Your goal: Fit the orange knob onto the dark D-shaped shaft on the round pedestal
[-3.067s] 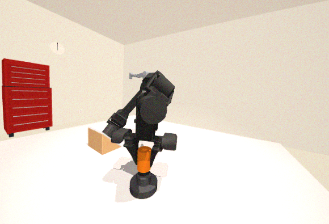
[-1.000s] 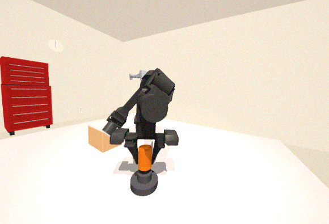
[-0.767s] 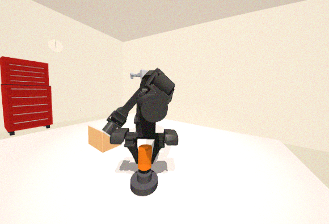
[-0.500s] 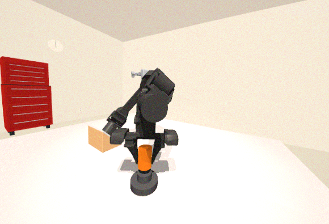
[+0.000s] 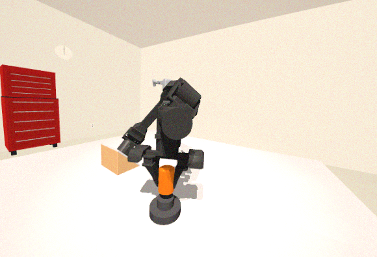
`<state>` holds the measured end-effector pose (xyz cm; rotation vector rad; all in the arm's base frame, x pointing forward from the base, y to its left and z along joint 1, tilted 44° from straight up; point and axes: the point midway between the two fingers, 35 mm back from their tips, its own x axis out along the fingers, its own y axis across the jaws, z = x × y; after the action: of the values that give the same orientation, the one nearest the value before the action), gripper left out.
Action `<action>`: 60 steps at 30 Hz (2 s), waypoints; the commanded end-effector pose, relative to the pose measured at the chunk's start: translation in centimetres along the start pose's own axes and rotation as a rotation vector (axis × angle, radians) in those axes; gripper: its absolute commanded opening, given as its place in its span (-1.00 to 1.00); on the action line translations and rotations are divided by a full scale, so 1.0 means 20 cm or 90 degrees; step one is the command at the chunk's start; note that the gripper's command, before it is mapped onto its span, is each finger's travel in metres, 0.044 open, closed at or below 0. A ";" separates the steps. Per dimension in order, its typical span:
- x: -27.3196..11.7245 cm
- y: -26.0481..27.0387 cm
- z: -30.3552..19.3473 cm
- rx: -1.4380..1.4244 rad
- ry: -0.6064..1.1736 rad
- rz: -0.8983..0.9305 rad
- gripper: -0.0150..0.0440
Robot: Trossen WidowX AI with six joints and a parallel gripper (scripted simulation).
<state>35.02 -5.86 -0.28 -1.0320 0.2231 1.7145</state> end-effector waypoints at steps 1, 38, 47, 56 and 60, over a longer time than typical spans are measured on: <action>-0.01 0.00 -0.01 0.134 0.003 -0.001 -0.49; -0.01 0.00 -0.01 1.357 0.001 -0.004 -0.49; 0.00 0.01 0.00 1.357 0.001 -0.004 -0.49; 0.01 0.01 0.00 1.357 0.001 -0.004 -0.49; 0.02 0.00 0.00 1.357 0.001 -0.004 -0.49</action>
<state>34.79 -5.71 -0.47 0.5874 1.5385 0.6062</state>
